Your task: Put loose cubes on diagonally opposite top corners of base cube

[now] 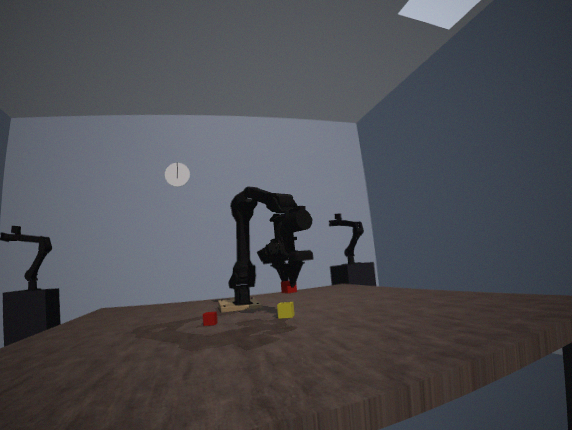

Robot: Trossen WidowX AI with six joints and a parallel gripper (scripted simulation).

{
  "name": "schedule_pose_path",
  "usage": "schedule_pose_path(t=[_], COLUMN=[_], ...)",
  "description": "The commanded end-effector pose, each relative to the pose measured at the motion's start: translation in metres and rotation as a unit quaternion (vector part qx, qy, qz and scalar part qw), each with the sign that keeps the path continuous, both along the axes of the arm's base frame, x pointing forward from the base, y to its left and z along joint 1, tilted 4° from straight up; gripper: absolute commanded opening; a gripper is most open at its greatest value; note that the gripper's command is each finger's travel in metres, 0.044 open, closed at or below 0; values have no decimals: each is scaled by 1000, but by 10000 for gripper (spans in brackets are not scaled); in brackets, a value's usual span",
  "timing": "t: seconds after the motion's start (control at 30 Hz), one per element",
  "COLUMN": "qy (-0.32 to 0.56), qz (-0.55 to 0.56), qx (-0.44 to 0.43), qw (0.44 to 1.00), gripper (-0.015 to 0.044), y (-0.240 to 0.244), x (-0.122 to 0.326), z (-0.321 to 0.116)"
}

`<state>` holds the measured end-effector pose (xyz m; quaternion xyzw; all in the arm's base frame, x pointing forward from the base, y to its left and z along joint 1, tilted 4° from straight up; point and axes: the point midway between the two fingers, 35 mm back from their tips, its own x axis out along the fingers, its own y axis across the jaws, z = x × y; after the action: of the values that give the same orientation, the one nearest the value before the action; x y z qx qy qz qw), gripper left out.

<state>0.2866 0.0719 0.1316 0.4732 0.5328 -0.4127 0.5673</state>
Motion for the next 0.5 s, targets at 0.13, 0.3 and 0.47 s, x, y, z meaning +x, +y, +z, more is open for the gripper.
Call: schedule_pose_path(t=[0.13, 0.3, 0.47], qy=[-2, -2, -2], qz=[-1, -1, -1], qx=[-2, -1, -1], qw=[1000, 1000, 1000], gripper=[105, 105, 105], y=[1, 1, 1], x=[0, 1, 2], z=[0, -7, -16])
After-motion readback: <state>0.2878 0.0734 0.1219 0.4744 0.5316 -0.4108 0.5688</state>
